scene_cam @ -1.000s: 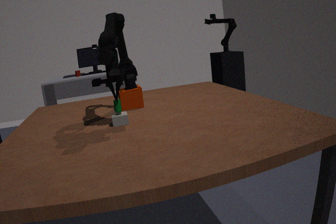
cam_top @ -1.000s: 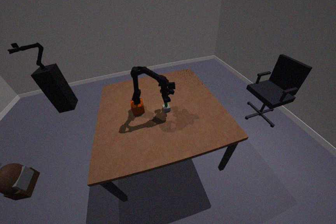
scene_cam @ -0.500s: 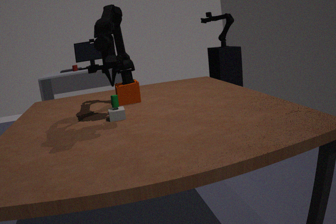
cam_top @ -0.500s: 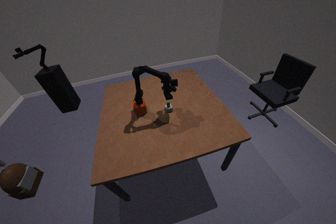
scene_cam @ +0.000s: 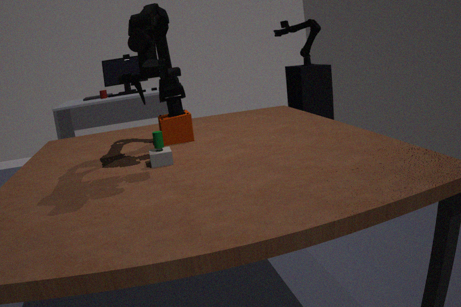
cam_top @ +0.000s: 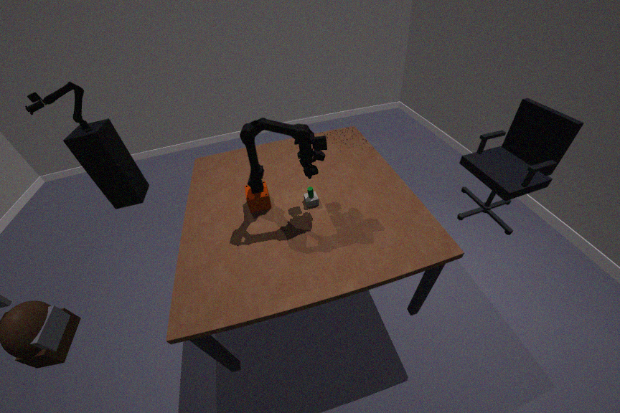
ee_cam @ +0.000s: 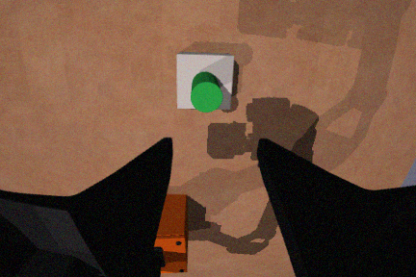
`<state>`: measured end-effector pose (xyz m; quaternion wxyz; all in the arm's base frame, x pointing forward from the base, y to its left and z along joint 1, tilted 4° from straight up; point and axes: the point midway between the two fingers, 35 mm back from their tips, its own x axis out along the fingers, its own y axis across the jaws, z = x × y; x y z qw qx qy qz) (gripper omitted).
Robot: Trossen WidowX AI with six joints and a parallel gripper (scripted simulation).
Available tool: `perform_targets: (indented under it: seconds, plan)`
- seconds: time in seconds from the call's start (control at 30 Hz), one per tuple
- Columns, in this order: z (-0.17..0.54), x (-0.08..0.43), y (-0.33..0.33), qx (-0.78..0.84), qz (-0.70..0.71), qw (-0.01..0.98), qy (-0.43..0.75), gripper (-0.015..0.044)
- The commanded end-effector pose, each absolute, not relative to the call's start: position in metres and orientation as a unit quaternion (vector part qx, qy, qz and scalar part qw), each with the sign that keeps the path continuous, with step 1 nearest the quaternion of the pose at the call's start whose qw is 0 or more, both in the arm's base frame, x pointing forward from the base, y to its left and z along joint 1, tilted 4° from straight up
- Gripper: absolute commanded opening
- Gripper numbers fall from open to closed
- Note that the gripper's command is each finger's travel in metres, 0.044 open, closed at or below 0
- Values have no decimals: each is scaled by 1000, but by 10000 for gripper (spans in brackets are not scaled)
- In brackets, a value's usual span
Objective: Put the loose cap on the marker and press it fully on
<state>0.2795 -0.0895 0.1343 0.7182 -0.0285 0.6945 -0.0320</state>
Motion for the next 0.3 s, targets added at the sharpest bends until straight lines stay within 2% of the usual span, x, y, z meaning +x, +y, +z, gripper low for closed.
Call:
perform_targets:
  seconds: [0.0, 0.17, 0.27]
  plan:
    - [135, 280, -90, -27, -34, 718, 694, 315]
    - [135, 280, -90, -27, -34, 718, 694, 440]
    - [135, 280, -90, -27, -34, 718, 694, 440]
